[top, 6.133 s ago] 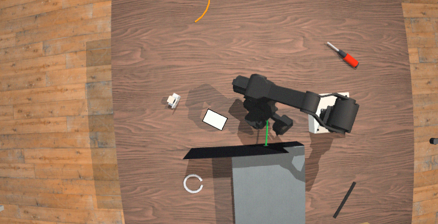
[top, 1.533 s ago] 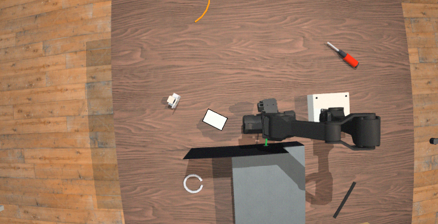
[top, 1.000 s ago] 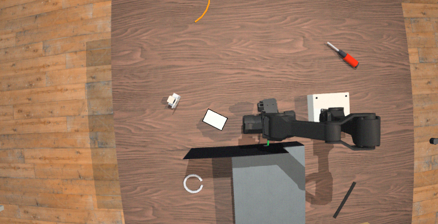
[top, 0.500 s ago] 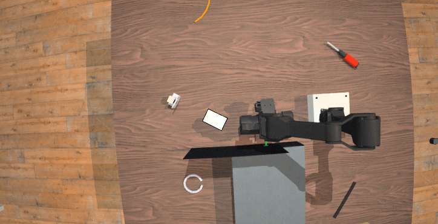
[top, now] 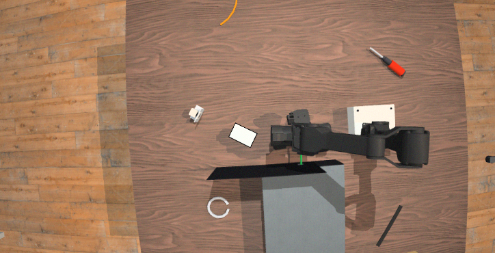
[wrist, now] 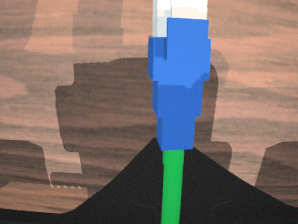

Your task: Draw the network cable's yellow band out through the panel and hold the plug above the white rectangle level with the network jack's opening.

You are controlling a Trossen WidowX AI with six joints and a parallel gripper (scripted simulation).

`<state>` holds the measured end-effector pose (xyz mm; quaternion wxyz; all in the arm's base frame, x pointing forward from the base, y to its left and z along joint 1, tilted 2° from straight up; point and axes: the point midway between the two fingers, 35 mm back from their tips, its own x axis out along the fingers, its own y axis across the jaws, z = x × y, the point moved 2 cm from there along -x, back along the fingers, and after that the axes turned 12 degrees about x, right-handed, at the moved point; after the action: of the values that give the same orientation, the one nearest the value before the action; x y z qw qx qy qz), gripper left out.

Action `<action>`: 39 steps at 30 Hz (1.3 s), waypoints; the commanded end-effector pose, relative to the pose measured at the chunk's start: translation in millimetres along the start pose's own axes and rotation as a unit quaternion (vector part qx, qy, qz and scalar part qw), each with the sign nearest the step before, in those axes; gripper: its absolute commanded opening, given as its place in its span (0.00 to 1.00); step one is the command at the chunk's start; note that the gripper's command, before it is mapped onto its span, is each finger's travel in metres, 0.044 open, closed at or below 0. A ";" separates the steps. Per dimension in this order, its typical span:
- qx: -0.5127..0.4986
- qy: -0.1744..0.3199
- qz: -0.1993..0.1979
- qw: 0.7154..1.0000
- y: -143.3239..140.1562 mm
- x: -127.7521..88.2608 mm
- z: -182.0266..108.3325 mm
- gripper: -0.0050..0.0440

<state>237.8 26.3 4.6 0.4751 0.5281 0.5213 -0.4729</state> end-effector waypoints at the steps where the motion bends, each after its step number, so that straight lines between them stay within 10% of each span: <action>1: 0.017 -0.036 0.018 0.999 11.7 -7.0 29.8 0.00; 39: 0.017 -0.038 0.017 0.999 21.3 -12.6 107.8 0.00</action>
<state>239.4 -41.0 -3.1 0.4593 0.5265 0.5408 -0.4683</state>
